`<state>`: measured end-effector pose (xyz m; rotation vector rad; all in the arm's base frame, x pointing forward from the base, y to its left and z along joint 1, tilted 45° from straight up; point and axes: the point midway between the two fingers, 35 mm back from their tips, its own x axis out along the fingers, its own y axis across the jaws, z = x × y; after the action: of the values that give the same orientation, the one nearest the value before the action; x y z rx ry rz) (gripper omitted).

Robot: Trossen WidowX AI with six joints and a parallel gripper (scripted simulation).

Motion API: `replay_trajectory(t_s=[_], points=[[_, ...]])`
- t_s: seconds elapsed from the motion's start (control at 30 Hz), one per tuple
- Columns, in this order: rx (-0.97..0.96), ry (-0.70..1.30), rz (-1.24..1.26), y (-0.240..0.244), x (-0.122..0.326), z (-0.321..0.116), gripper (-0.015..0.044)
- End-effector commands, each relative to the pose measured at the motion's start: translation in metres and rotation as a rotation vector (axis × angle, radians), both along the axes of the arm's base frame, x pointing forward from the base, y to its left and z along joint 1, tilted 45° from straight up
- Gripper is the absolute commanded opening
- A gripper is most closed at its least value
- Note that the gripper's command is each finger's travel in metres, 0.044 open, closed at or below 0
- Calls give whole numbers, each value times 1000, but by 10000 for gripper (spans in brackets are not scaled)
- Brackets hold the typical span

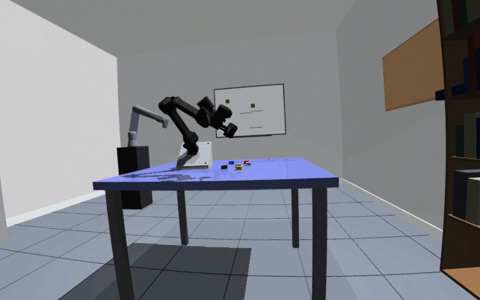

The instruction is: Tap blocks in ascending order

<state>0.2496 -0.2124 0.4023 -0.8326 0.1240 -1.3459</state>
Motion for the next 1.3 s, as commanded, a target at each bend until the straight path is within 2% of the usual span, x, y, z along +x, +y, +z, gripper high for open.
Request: replay_trajectory(t_s=[0.0, 0.07, 0.2, 0.53, 0.93, 1.27], points=[[6, 4, 7, 1, 2, -2, 400], [51, 40, 64, 6, 20, -15, 400], [232, 182, 253, 36, 74, -73, 400], [540, 414, 401, 95, 107, -170, 400], [841, 693, 334, 155, 73, -259, 400], [948, 919, 103, 185, 5, -290, 400]])
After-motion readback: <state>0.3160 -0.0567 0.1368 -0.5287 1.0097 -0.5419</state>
